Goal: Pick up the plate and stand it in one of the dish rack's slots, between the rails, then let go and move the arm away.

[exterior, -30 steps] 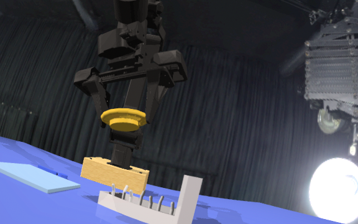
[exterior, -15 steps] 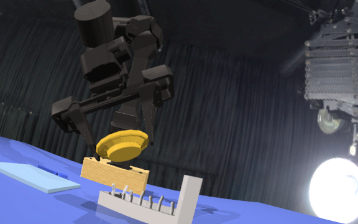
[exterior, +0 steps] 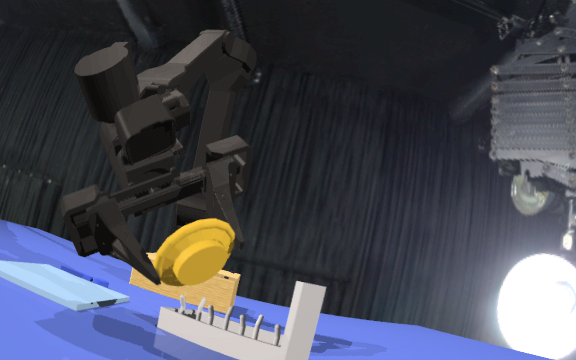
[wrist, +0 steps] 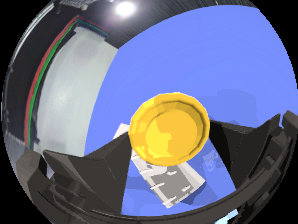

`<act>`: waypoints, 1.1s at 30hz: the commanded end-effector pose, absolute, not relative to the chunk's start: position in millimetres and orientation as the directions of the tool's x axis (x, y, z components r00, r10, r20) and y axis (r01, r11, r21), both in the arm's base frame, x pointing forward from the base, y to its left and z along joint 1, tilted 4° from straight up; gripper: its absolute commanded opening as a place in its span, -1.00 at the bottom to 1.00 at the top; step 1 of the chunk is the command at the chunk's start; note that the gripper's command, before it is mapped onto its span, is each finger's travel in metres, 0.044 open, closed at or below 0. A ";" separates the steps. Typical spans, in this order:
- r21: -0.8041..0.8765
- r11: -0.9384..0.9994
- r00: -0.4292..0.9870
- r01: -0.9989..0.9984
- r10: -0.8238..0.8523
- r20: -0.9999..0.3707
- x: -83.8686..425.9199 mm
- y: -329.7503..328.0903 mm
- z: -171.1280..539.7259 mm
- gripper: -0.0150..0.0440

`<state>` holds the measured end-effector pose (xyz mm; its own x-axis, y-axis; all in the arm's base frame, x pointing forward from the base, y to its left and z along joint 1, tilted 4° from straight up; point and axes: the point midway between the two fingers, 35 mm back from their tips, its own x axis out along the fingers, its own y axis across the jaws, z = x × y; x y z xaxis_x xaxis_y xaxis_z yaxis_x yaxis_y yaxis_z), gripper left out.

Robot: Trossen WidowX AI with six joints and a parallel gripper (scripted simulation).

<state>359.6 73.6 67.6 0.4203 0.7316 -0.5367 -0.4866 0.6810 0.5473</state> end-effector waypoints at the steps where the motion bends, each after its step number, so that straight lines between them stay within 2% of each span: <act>1: 0.509 0.616 0.429 -0.601 0.786 -0.445 354.0 72.6 63.2 -0.49; 13: 0.342 0.493 0.429 -0.800 0.868 -0.249 332.1 66.0 57.0 -0.49; 27: 0.000 0.343 0.343 -0.939 0.939 -0.020 286.8 61.5 64.5 -0.49; 33: -0.039 0.330 0.330 -0.943 0.944 0.000 281.1 61.1 65.5 -0.49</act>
